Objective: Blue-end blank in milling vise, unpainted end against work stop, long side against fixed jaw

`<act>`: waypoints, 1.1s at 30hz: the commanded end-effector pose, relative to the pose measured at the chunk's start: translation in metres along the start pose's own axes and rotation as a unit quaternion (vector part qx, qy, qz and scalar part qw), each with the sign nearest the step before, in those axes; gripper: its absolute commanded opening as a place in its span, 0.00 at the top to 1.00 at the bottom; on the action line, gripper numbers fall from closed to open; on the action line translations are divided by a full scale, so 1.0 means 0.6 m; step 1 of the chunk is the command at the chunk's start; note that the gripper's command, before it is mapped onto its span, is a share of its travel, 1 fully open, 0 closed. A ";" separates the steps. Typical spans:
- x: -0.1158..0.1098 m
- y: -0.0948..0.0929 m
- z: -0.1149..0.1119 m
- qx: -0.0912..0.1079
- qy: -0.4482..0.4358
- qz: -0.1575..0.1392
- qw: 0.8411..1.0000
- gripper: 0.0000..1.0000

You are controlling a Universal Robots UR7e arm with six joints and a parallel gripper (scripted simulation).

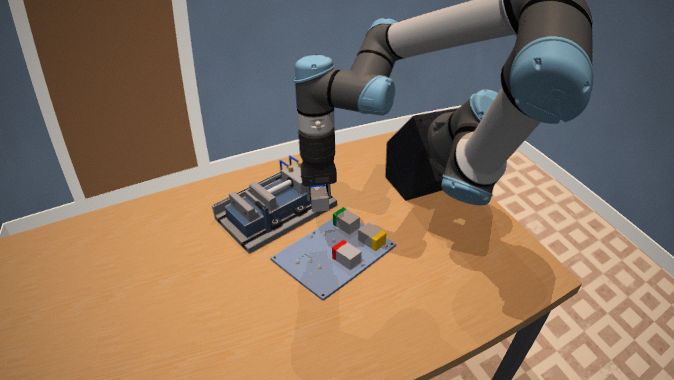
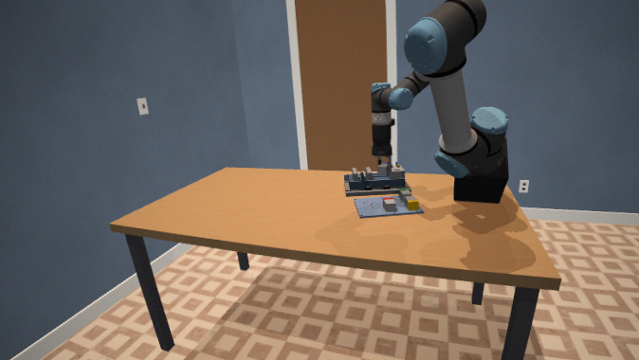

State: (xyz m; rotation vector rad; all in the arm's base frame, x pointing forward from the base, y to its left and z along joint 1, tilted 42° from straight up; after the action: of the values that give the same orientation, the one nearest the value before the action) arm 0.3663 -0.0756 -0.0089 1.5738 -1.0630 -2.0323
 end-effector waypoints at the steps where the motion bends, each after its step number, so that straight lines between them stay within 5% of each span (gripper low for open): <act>1: 0.000 0.001 -0.001 0.001 0.065 0.000 0.998 1.00; 15: 0.000 0.001 -0.001 0.001 0.111 0.000 0.994 1.00; 20: 0.000 0.001 -0.001 0.000 0.223 0.000 0.975 1.00; 33: 0.000 0.001 -0.001 0.000 0.234 0.000 0.972 1.00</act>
State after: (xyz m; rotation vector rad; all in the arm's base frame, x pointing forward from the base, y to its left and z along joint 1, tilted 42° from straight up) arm 0.3663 -0.0756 -0.0089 1.9059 -0.8852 -1.5630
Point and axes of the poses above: the point where the finger pads meet when closed, its own y axis back along the fingers, its own z axis across the jaws, x = y × z, the point moved 3 cm from there along y, back along the fingers, and after that the axes turned 4 degrees about y, right-handed, at the moved point
